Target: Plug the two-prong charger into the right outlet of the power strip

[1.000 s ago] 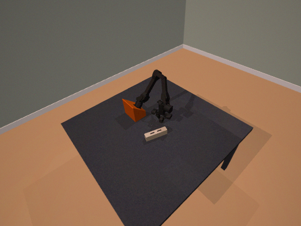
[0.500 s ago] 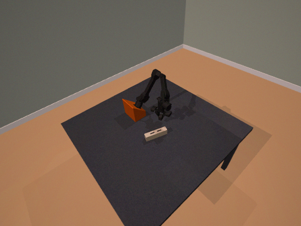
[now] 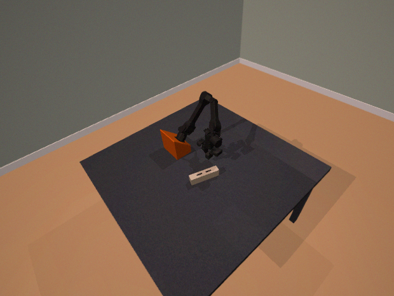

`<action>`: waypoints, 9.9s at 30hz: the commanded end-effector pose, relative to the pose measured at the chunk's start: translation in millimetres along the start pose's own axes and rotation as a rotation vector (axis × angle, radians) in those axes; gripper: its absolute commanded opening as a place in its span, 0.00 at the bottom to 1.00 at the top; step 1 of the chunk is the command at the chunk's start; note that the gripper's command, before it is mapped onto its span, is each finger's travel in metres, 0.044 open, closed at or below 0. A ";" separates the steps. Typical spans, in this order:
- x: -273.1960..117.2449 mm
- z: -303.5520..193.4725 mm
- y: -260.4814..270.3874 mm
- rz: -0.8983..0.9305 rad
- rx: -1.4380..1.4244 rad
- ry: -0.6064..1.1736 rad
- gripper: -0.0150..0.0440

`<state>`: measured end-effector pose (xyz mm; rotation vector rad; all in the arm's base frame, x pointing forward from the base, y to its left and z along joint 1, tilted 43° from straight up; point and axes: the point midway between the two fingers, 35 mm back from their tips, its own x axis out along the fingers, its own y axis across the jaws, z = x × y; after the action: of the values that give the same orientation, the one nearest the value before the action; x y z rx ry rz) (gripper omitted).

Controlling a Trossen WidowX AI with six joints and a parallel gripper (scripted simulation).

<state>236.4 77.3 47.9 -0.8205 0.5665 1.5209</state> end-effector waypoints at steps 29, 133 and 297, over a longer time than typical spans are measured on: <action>15.1 -42.6 9.4 0.029 0.644 -0.004 0.25; 50.1 -129.0 17.9 0.129 1.986 0.007 0.25; 50.5 -140.2 -10.8 0.128 1.995 0.007 0.25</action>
<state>268.1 4.2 -78.2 0.7721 1.6487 0.4255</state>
